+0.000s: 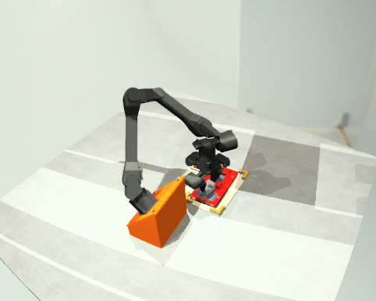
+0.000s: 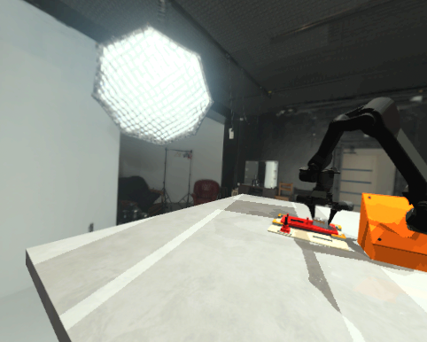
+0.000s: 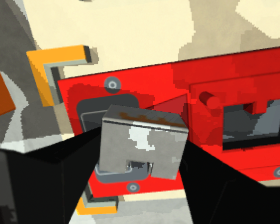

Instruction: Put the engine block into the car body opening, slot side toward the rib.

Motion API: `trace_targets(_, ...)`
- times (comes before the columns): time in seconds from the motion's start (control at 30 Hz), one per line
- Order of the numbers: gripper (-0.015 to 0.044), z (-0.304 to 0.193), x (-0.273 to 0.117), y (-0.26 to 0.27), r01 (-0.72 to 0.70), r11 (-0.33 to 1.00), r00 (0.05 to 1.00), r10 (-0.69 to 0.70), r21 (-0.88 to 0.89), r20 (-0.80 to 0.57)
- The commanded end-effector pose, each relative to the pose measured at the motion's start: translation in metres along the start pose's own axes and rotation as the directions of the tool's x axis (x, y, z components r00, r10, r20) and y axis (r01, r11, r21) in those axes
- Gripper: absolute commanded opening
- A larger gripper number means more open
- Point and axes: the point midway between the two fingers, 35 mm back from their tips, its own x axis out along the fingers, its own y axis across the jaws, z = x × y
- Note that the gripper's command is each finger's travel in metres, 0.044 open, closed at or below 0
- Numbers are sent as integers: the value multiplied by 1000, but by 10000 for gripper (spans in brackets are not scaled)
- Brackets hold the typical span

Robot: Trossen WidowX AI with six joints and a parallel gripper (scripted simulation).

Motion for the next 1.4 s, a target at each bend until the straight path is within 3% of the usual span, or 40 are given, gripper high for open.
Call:
trace_targets(0.0, 45, 5, -3, 1, 4, 1000, 1000, -4, -17, 18)
trace_targets(0.07, 0, 6, -8, 0, 6, 1000, 1000, -5, -22, 21)
trace_targets(1.37, 0, 2, -124, -7, 0, 1000, 1000, 0, 6, -1)
